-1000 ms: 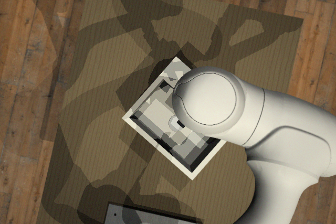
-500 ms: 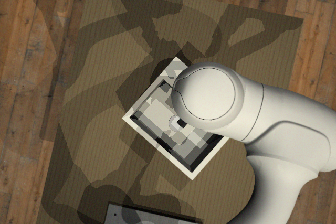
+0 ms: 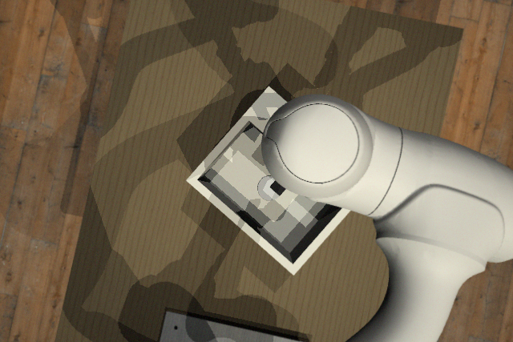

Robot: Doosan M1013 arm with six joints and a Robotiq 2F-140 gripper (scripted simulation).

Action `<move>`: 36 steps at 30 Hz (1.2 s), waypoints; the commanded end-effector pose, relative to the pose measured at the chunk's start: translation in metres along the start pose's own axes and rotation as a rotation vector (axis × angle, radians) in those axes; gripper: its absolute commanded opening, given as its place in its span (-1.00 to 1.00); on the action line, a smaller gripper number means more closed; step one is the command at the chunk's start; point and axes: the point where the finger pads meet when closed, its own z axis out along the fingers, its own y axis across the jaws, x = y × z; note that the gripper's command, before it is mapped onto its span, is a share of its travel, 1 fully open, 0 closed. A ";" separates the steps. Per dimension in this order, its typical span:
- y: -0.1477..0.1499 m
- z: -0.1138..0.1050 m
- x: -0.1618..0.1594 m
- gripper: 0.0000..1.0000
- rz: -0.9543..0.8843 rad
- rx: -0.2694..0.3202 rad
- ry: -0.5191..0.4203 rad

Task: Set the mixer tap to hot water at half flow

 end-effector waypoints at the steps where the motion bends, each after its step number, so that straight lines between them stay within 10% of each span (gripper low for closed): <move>1: 0.000 0.000 0.000 -1.00 0.000 0.000 0.000; 6: 0.000 0.000 0.000 -1.00 0.000 0.000 0.000; 7: 0.000 0.000 0.000 -0.25 0.000 0.000 0.000; 36: 0.000 0.000 0.000 -0.25 0.000 0.000 0.000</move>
